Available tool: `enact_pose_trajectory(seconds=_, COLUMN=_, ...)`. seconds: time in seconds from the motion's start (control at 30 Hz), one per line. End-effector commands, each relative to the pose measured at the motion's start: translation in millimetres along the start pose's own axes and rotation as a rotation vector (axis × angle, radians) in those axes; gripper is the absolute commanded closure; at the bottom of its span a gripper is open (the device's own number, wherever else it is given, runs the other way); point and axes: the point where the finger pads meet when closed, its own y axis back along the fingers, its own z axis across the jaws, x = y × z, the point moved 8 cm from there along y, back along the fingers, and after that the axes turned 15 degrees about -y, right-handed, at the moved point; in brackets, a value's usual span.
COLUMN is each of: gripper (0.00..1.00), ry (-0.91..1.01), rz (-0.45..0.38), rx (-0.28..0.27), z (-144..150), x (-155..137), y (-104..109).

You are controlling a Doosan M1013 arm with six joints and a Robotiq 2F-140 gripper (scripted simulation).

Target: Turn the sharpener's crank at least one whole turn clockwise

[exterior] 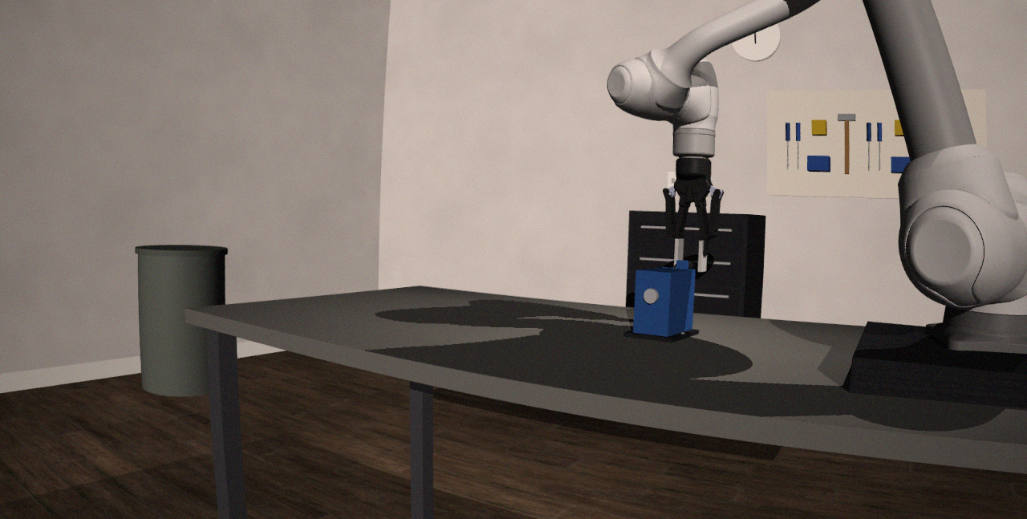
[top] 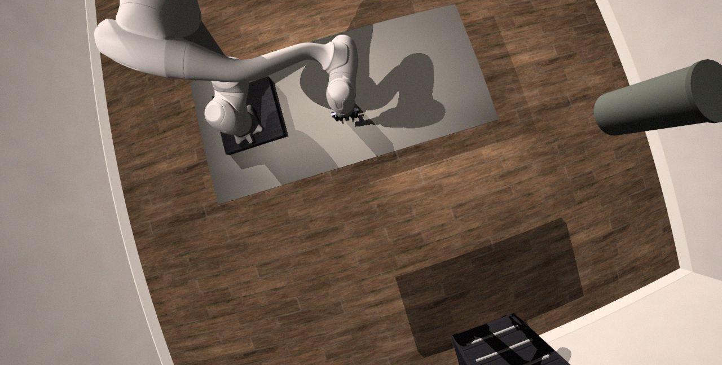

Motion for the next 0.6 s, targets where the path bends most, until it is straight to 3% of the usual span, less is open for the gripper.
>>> enact_pose_trajectory(seconds=0.0, gripper=0.68, ry=0.012, rz=-0.004, rx=0.003, z=-0.1, x=-0.4, y=-8.6)
enact_pose_trajectory(seconds=0.57, gripper=0.68, ry=0.012, rz=-0.004, rx=0.003, z=-0.1, x=-0.4, y=-14.3)
